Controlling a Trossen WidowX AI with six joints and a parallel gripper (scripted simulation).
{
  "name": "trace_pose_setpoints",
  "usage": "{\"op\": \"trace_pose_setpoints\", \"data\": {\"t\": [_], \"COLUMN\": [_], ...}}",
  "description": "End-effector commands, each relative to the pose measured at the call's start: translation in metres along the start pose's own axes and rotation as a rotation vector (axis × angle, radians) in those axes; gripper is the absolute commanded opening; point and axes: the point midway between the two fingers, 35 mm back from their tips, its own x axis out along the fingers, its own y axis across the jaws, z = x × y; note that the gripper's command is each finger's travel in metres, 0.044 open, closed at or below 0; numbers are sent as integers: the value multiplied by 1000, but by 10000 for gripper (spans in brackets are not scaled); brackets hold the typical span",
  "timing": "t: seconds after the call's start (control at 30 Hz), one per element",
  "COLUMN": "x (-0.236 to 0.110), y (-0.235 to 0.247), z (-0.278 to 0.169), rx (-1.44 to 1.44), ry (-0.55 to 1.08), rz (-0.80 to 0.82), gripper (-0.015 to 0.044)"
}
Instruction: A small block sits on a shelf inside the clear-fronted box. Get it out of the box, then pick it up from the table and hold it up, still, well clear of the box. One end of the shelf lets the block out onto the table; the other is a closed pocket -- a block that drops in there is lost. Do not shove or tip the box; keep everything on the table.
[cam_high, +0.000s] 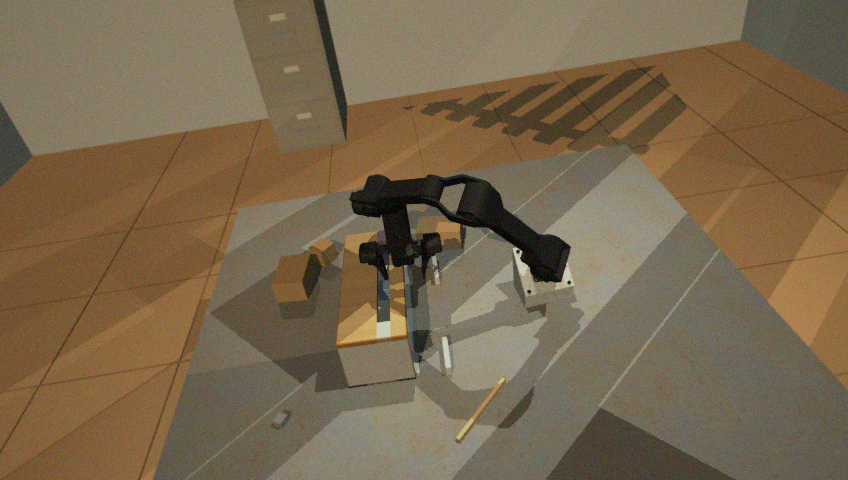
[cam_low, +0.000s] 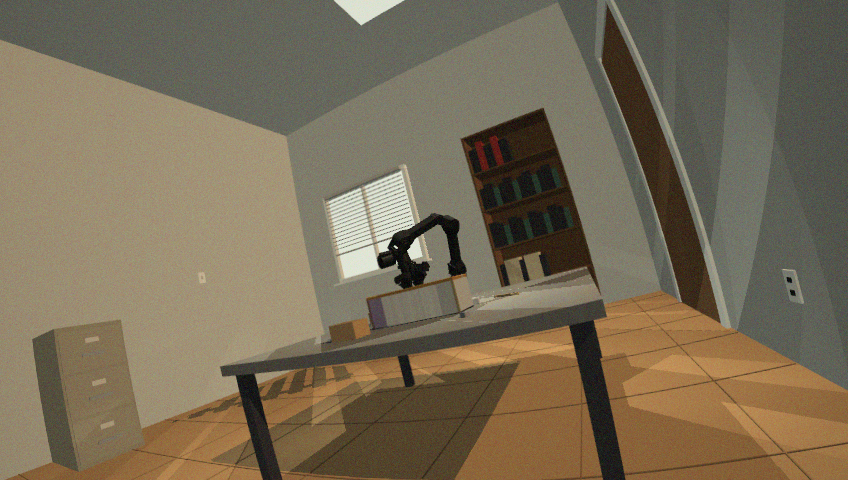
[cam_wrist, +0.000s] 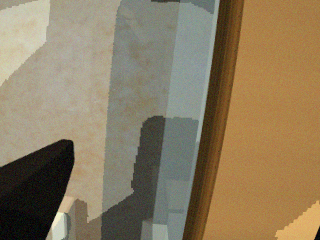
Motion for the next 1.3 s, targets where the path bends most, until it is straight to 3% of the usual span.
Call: {"op": "trace_pose_setpoints", "data": {"t": [0.0,0.57,1.27], "x": [3,10,9], "y": [1,1,2], "z": [8,41,36], "rx": [4,4,5], "ry": [-4,-6,-6], "rz": [2,3,3], "gripper": [400,400,400]}}
